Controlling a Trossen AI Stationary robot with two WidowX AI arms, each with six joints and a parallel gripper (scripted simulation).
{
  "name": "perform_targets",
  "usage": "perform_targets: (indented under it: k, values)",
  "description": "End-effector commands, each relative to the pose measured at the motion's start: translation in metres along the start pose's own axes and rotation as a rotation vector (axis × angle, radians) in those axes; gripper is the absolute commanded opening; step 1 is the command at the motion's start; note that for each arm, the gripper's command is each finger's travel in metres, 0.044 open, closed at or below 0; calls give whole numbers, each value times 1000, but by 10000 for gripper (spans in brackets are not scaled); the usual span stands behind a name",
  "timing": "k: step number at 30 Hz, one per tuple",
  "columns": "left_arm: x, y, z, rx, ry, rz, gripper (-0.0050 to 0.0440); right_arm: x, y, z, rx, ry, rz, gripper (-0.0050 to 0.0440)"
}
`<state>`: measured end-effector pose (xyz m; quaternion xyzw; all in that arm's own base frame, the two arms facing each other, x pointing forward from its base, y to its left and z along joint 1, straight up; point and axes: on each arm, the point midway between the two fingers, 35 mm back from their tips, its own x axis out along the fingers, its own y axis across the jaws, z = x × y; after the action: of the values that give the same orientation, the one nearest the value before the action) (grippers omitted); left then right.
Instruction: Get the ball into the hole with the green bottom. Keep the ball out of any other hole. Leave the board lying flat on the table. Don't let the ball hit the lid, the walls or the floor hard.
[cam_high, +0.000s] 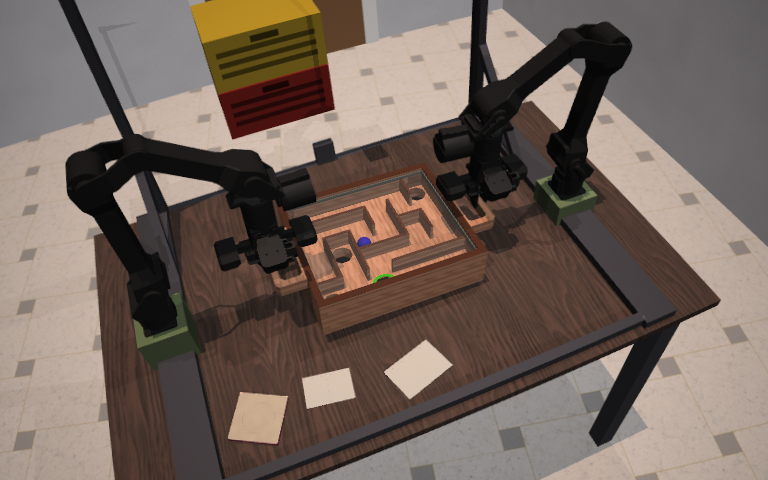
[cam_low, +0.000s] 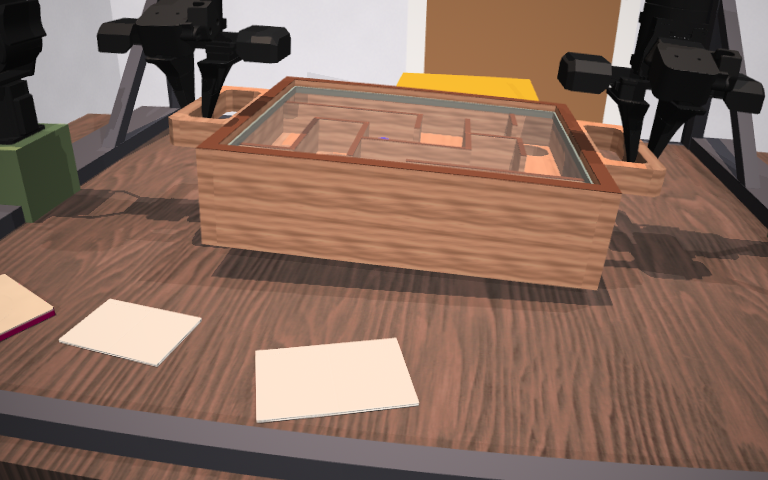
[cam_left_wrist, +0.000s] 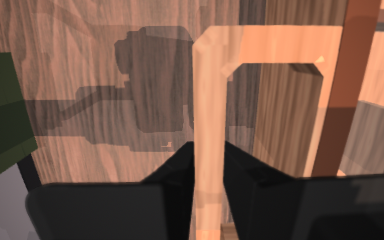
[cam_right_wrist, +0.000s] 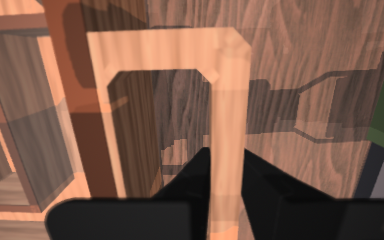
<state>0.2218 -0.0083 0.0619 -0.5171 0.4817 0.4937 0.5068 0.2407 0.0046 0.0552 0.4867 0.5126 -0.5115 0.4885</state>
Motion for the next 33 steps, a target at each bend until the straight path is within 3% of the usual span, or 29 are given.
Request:
perform_targets:
  k: [1,18,19,24,33]
  values:
    - [-9,-4,-1,-2,-5,-46,-50,-12,5,-1,1,-5,29,-50]
    - [-36,-17,0,2,17,90,-50,20,-5,0,-1,13,150,-50]
    - [-24,-6,0,2,15,46,-50,3,3,0,-1,12,117,-50]
    - [-24,-7,-1,1,9,35,-50,5,2,0,0,10,104,-50]
    - [-2,2,0,-2,-3,-44,-50,-16,8,-1,1,-3,17,-50]
